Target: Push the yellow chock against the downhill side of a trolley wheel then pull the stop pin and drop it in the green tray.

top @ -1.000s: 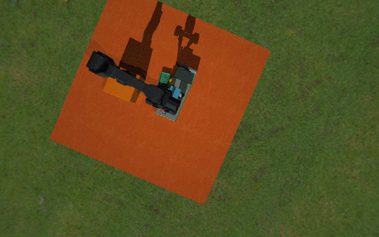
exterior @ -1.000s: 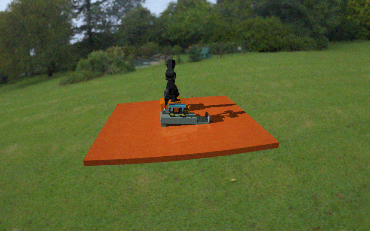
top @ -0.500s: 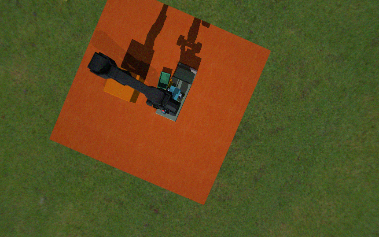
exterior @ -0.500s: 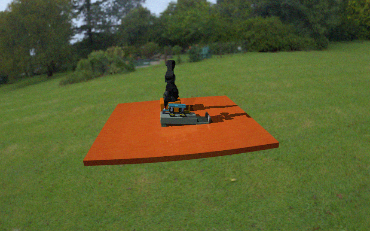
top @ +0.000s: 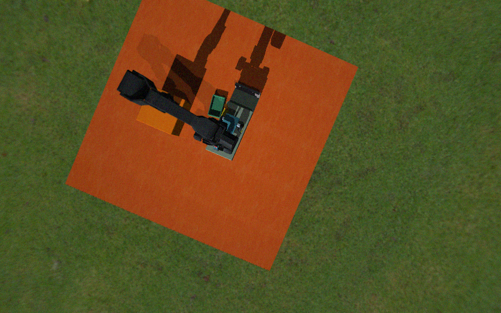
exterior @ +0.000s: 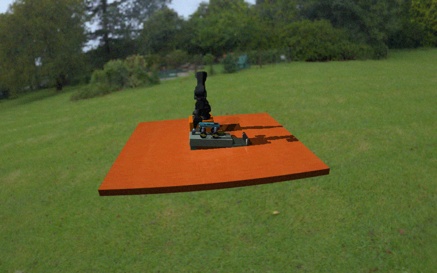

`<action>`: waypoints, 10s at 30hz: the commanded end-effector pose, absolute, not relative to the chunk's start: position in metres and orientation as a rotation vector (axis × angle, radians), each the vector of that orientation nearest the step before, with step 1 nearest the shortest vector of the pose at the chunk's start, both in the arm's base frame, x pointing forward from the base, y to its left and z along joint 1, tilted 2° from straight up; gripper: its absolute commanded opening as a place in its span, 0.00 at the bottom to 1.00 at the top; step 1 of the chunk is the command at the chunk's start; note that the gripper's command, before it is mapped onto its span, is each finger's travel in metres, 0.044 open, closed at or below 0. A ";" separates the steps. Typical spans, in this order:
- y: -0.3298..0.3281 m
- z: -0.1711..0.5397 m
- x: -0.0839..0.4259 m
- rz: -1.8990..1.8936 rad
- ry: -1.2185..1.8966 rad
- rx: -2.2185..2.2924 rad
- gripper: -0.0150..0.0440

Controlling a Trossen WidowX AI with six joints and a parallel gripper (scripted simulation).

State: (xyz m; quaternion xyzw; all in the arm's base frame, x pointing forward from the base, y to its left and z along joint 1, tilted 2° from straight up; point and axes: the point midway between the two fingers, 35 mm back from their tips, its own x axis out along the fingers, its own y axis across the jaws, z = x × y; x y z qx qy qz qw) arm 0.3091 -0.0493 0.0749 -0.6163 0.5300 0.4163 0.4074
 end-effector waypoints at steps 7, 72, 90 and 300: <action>-0.049 0.076 0.309 1.049 1.335 -1.554 0.30; -0.042 0.113 0.305 1.058 1.337 -1.554 0.25; -0.057 0.121 0.307 1.057 1.338 -1.555 0.25; 0.138 0.031 0.178 2.226 -0.442 -2.286 0.25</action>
